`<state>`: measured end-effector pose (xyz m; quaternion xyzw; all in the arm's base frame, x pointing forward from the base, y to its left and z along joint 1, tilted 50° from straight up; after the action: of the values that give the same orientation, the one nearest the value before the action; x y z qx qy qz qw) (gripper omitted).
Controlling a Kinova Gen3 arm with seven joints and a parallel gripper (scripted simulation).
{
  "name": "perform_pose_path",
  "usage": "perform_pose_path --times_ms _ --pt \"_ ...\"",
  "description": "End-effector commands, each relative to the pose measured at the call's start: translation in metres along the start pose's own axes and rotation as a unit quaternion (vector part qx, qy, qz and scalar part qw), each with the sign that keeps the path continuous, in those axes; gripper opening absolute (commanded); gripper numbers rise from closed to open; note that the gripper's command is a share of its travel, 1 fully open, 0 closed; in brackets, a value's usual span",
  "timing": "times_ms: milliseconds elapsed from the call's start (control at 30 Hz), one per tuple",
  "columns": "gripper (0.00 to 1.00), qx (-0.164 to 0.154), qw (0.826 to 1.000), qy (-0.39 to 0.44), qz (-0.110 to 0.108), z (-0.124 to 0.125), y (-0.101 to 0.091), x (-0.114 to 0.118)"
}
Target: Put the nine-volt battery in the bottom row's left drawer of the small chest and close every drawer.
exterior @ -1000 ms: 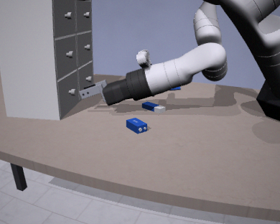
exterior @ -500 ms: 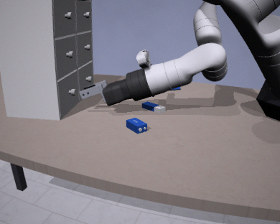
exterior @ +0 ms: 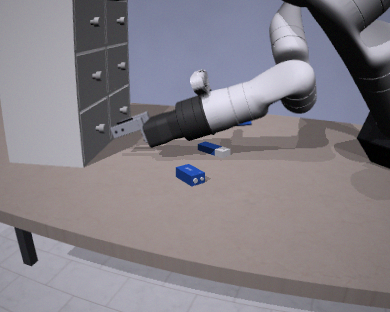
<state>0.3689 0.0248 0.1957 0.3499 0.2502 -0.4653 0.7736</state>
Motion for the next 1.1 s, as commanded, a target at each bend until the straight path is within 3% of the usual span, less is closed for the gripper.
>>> perform_pose_path --times_ms 0,633,1067 --pt "0.67 0.002 1.0 -0.002 -0.001 0.0 0.001 0.001" --pt "0.67 0.0 1.0 -0.003 -0.004 0.002 0.009 0.002" --pt "0.67 0.001 1.0 -0.003 -0.003 0.009 0.03 0.0"
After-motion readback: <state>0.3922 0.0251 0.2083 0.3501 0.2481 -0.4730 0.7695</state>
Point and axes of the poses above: the point where the finger pads meet when closed, its own y axis out along the fingers, its own x axis across the jaws, z = x × y, the point moved 10 cm from there along -y, back along the fingers, and after that the axes turned 15 degrees about y, right-handed, at the moved point
